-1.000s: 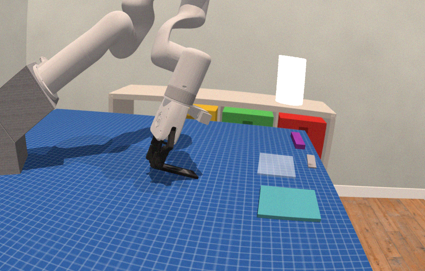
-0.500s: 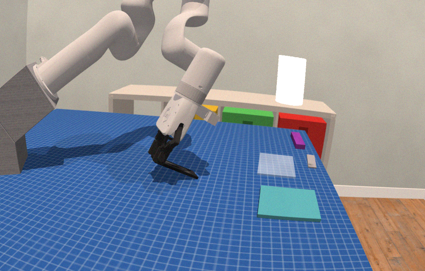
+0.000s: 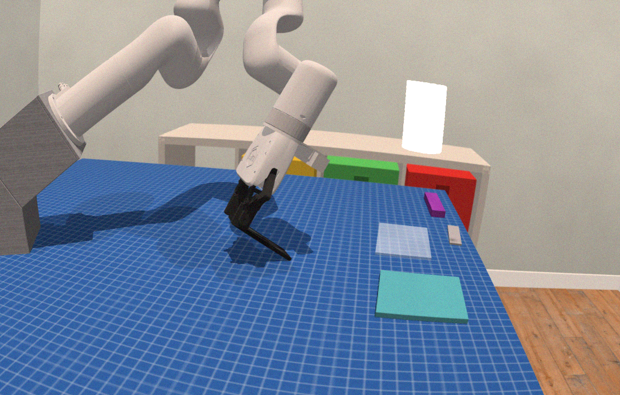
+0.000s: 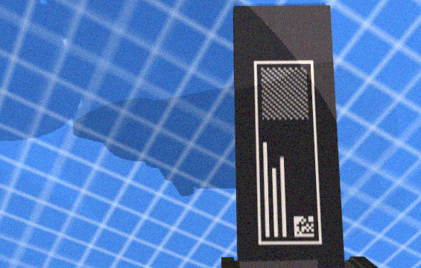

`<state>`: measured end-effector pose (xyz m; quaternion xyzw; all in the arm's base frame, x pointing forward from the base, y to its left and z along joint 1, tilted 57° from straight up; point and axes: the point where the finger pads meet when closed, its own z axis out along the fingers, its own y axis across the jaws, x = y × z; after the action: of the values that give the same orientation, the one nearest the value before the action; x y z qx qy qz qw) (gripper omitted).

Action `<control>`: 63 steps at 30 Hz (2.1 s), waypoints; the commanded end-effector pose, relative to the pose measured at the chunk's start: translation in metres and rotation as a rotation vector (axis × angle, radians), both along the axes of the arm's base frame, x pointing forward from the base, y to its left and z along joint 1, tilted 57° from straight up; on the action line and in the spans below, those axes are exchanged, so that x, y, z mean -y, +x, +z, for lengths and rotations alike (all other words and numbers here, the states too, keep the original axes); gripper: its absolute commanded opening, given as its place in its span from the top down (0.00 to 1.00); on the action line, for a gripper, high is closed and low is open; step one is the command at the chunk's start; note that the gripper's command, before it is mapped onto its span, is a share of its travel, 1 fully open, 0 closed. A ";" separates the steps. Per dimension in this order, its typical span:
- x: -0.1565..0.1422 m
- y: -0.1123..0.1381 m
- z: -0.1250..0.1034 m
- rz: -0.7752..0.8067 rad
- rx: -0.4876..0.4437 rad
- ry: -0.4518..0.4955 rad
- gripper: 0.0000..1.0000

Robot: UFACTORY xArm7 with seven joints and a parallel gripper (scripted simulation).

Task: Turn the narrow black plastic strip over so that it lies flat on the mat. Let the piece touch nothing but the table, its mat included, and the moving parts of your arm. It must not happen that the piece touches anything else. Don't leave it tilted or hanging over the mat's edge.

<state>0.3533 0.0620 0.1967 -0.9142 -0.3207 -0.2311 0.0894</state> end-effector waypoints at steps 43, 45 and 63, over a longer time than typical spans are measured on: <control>0.002 0.000 0.074 -0.003 0.097 0.077 0.50; 0.001 0.001 0.078 -0.003 0.097 0.077 0.50; -0.006 0.011 0.102 -0.004 0.138 0.110 0.50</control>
<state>0.3595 0.0655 0.2888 -0.8930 -0.3123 -0.3031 0.1150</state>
